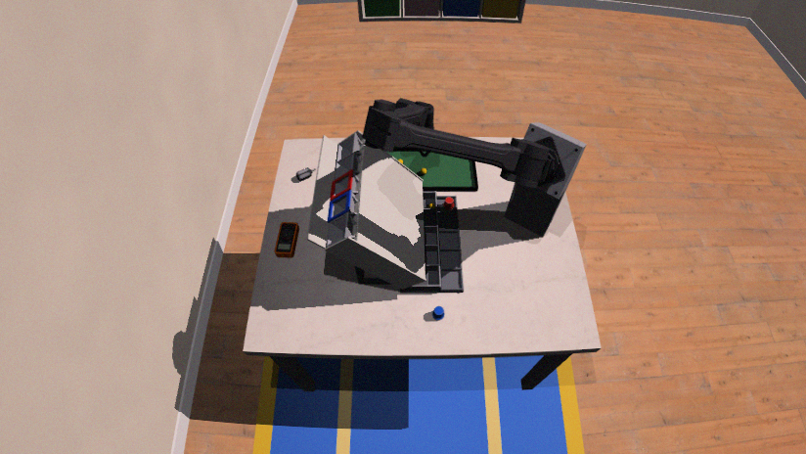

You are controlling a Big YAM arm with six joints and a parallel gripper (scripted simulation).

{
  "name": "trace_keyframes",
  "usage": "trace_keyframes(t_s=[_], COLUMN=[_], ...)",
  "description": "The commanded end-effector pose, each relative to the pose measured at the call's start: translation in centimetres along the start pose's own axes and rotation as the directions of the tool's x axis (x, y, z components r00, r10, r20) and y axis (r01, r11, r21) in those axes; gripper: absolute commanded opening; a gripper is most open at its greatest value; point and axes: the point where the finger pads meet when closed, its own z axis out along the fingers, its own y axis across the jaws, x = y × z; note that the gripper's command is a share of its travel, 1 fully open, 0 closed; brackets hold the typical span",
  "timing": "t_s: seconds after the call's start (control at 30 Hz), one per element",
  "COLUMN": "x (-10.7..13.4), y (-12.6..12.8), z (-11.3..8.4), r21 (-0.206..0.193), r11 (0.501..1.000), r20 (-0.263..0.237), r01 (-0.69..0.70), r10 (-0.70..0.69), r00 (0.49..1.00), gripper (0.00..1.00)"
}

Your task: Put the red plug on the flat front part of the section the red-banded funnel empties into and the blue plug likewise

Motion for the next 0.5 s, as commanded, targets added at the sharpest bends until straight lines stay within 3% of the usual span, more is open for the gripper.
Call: trace_keyframes(t_s=[0.0,0.47], x=[0.28,0.32], y=[-0.83,-0.83], z=[-1.29,-1.28], r21=[0.007,0.007], r11=[1.000,1.000], r20=[0.014,0.013], r01=[-0.015,-0.020], r10=[0.015,0.020], r00=[1.000,1.000], gripper=[0.56,0.56])
